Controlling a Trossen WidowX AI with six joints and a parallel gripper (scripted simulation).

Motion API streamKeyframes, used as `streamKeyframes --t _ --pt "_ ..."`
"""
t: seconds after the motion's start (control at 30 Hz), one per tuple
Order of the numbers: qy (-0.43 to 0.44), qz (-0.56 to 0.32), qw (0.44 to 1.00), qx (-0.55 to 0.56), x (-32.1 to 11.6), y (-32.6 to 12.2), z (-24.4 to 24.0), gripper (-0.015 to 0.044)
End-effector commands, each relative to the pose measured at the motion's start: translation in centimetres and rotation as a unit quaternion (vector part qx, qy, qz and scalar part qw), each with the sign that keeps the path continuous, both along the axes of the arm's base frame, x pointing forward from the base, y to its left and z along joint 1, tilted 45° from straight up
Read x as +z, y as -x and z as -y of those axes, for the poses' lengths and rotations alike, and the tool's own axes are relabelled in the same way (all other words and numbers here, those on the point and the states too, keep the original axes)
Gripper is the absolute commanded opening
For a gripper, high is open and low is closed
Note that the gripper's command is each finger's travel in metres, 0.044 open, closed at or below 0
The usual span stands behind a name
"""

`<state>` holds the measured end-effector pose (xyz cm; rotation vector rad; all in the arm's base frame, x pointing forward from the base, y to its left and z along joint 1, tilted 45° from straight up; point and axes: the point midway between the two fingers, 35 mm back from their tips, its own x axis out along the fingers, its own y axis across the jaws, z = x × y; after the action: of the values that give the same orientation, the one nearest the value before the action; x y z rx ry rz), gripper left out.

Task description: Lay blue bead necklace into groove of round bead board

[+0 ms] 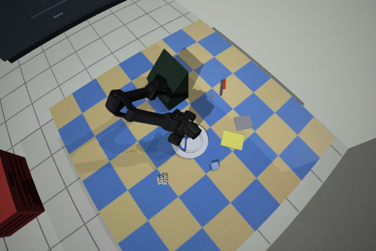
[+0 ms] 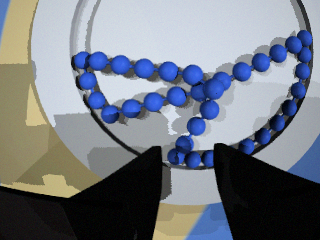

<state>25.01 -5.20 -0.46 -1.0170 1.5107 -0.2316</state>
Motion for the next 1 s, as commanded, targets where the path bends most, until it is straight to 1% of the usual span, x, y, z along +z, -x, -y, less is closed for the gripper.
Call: streamKeyframes --t 0.0,0.33,0.47,0.5,0.97 --pt "0.002 -0.003 1.000 0.003 -0.40 0.05 0.38 0.0120" --pt "0.004 -0.005 1.000 0.004 -1.32 0.02 1.35 0.0120" --pt "0.001 -0.003 1.000 0.001 -1.17 -0.03 1.21 0.0015" --pt "0.001 -0.003 1.000 0.001 -1.17 -0.03 1.21 0.0000" --pt "0.001 -0.003 1.000 0.001 -1.17 -0.03 1.21 0.0000"
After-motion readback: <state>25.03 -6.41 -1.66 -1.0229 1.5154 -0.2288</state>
